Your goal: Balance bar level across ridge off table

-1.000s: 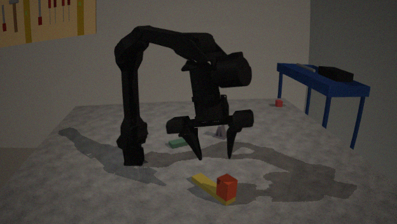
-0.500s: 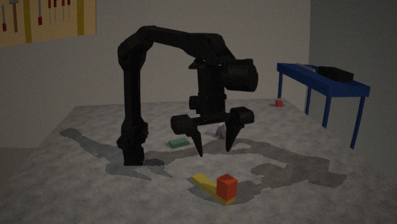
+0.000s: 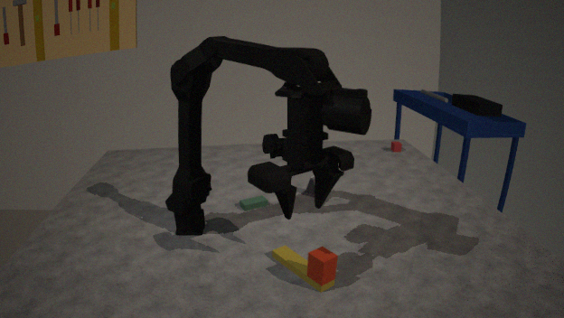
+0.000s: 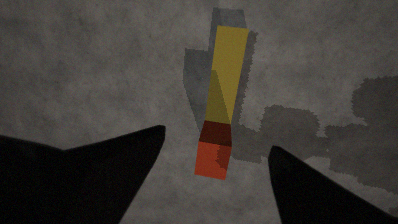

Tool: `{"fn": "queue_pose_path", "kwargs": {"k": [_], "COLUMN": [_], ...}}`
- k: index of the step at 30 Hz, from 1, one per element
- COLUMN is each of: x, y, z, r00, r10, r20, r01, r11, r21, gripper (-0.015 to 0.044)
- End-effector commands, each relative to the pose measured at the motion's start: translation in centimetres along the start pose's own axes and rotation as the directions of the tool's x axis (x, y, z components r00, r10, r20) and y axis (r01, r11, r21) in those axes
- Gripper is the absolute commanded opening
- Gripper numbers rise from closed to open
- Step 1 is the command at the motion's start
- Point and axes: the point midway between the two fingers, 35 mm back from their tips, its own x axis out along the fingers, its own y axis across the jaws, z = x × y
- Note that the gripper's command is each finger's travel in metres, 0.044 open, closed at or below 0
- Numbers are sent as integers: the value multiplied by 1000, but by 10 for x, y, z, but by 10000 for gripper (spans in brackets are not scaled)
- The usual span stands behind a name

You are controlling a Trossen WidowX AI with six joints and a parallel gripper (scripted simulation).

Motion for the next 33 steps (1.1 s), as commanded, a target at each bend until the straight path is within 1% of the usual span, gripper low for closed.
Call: {"fn": "queue_pose_path", "kwargs": {"k": [1,15,33], "x": [6,95,118], "y": [-1,-1,-1], "z": [0,1,2], "r00": [1000,1000,1000], "r10": [-3,-2,-2], "r20": [7,7,7], "r01": [3,3,3], "r11": [1000,1000,1000], "r21": [-16,-16,-16], "gripper": [315,315,315]}}
